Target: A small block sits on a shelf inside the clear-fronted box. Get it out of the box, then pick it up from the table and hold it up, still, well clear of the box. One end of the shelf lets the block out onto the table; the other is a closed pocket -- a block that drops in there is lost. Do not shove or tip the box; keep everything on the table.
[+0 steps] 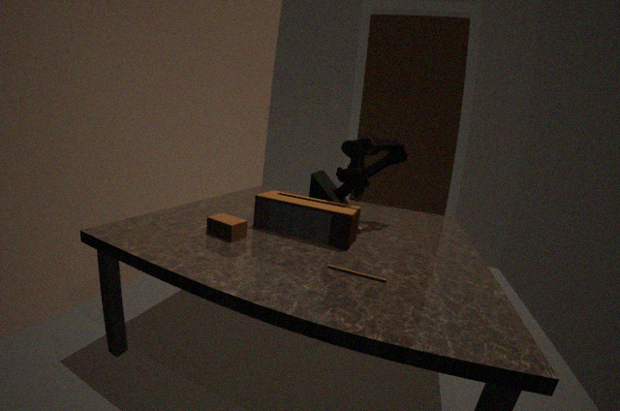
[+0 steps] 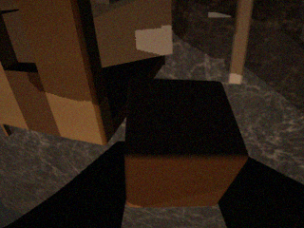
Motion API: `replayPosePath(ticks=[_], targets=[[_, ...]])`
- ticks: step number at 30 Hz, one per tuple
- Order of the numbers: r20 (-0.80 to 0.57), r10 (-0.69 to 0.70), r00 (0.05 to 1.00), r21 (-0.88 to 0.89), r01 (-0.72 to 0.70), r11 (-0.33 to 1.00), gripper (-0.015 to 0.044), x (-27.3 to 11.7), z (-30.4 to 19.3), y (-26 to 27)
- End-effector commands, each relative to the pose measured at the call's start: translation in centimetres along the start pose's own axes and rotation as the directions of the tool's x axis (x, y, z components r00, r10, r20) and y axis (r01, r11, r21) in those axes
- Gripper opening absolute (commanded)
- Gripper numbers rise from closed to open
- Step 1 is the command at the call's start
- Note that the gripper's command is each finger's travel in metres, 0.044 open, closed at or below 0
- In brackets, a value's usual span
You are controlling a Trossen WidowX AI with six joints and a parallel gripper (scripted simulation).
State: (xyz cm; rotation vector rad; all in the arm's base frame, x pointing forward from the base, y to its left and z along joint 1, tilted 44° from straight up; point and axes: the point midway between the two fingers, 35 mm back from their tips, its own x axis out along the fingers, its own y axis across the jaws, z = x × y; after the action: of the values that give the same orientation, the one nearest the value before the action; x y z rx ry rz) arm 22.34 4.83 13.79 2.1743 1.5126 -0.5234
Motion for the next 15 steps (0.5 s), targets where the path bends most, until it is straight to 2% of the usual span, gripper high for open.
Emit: replayPosePath(ticks=[1, 8, 15], targets=[[-0.016, 0.009, 1.000, 0.150, -0.007, 0.989, 0.0000, -0.4, -0.3, 0.3], [-0.034, 0.018, 0.999, 0.418, -0.003, 0.909, 0.0000, -0.9, -0.5, 0.5], [-0.052, 0.029, 0.998, 0.652, 0.012, 0.758, 0.0000, -1.4, -0.8, 0.7]])
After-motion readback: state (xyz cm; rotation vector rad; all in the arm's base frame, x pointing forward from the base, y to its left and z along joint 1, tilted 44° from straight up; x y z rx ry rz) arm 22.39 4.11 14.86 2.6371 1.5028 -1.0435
